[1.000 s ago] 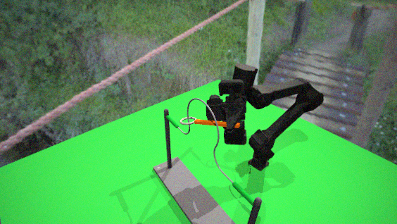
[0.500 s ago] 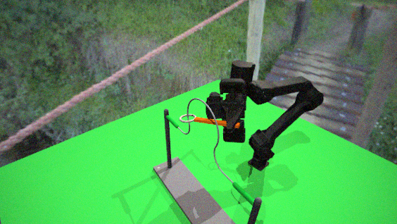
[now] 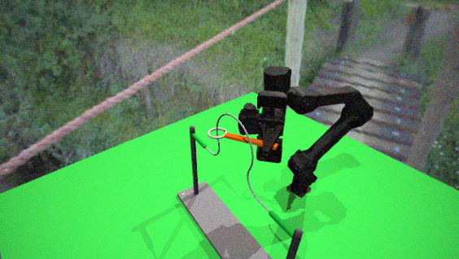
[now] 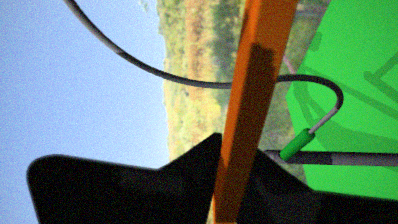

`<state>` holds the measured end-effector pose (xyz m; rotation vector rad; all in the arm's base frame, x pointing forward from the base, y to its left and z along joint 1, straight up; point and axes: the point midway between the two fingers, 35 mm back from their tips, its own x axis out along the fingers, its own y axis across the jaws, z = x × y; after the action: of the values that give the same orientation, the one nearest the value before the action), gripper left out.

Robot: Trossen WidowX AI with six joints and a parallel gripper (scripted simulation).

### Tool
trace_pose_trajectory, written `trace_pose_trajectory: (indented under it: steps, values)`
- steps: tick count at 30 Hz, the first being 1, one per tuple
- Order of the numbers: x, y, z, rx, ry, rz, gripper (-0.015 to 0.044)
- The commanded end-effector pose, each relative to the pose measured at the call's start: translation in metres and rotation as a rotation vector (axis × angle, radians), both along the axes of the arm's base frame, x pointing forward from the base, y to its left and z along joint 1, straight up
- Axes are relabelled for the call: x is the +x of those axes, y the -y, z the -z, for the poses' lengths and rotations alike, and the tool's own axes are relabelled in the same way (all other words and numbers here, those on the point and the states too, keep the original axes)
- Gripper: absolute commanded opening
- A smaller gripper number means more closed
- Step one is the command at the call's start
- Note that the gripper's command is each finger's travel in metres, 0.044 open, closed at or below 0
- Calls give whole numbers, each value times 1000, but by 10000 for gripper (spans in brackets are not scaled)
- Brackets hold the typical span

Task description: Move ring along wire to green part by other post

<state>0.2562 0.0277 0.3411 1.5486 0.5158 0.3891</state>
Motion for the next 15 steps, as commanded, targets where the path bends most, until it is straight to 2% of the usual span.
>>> trace_pose_trajectory:
  steps: [1,15]
  values:
    - [1,0,-3,-43,2,2,-150]
    - [1,0,3,-201,-23,5,-150]
